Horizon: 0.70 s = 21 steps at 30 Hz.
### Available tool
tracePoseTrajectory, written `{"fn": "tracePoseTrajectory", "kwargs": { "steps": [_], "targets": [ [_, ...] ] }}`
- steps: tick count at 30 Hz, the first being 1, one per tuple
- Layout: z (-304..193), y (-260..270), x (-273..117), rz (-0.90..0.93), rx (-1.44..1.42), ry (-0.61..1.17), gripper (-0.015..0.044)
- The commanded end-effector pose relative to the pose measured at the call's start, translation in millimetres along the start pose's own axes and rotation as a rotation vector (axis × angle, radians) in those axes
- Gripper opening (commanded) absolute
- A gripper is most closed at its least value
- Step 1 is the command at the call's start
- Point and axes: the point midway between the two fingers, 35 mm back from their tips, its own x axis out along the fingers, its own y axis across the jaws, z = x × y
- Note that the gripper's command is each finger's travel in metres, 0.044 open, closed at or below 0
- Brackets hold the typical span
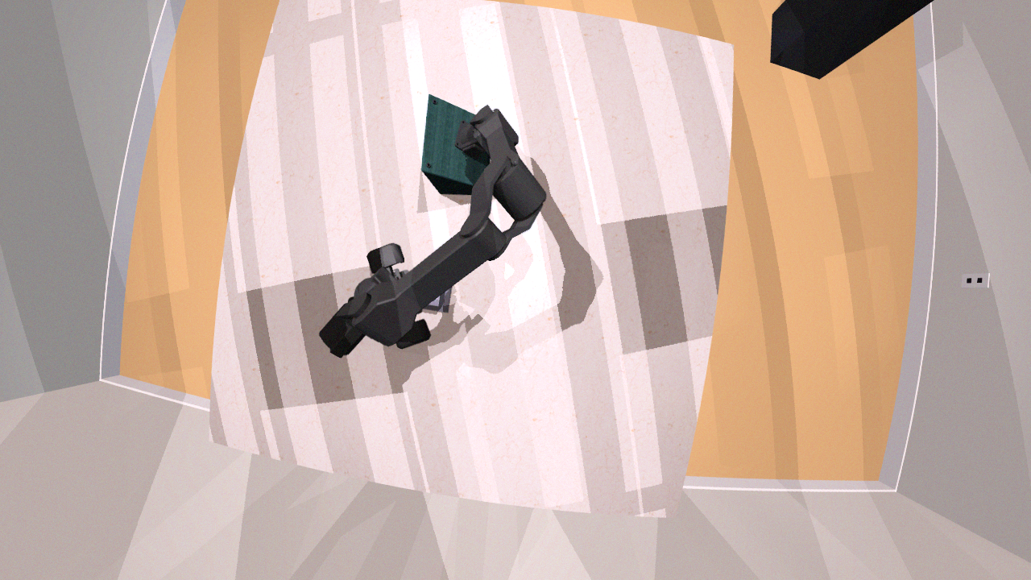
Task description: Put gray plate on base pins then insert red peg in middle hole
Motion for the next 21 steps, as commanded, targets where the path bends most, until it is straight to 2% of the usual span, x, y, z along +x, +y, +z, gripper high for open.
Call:
{"fn": "tracePoseTrajectory", "kwargs": {
  "steps": [1, 21],
  "targets": [
    [0.3, -0.6, -0.2, -0.002, 0.0, 0.0, 0.0],
    [1.0, -2.2, 16.8, -0.003, -0.001, 0.0, 0.0]
  ]
}}
